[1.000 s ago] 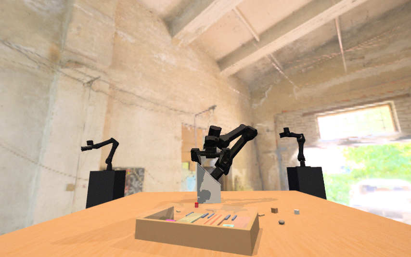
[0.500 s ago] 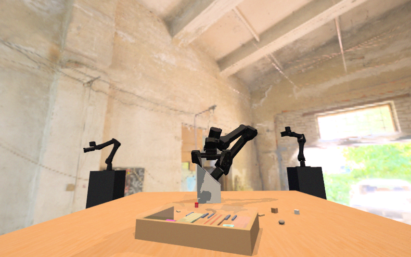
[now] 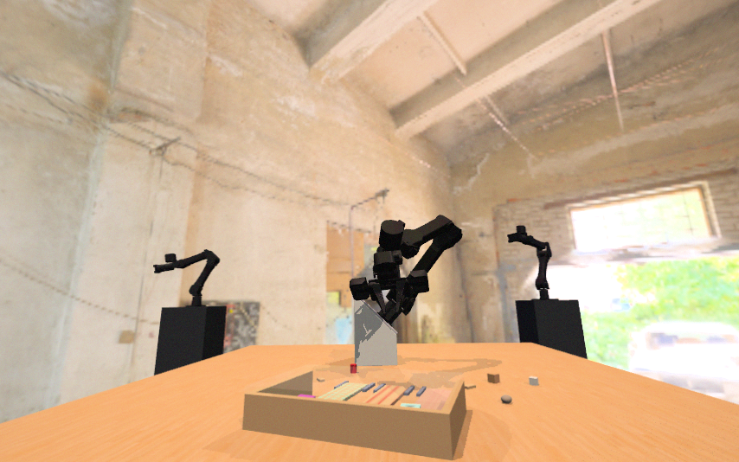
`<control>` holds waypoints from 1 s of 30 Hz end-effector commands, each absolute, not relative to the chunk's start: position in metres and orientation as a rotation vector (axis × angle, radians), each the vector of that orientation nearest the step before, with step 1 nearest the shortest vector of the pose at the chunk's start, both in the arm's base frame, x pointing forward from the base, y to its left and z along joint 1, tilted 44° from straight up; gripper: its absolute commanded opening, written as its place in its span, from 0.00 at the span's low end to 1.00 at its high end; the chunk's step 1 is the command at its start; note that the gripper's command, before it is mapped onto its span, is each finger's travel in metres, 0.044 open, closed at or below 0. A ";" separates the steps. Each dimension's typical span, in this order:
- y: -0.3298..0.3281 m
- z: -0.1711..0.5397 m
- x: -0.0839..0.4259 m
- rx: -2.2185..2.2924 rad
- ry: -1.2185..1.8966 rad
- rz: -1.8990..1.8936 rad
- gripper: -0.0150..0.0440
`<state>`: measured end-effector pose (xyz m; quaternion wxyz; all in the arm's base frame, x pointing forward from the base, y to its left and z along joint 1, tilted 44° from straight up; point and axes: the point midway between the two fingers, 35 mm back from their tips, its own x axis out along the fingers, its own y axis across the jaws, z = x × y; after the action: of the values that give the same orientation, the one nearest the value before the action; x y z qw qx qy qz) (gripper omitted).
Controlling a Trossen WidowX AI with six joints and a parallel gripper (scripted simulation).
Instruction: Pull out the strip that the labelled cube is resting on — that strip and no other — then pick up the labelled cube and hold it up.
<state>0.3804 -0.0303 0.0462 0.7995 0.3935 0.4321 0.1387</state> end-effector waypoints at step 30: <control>0.103 0.044 0.419 0.864 1.607 0.341 0.25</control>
<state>0.4206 0.0987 0.0512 0.6031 0.3738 0.6883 0.1509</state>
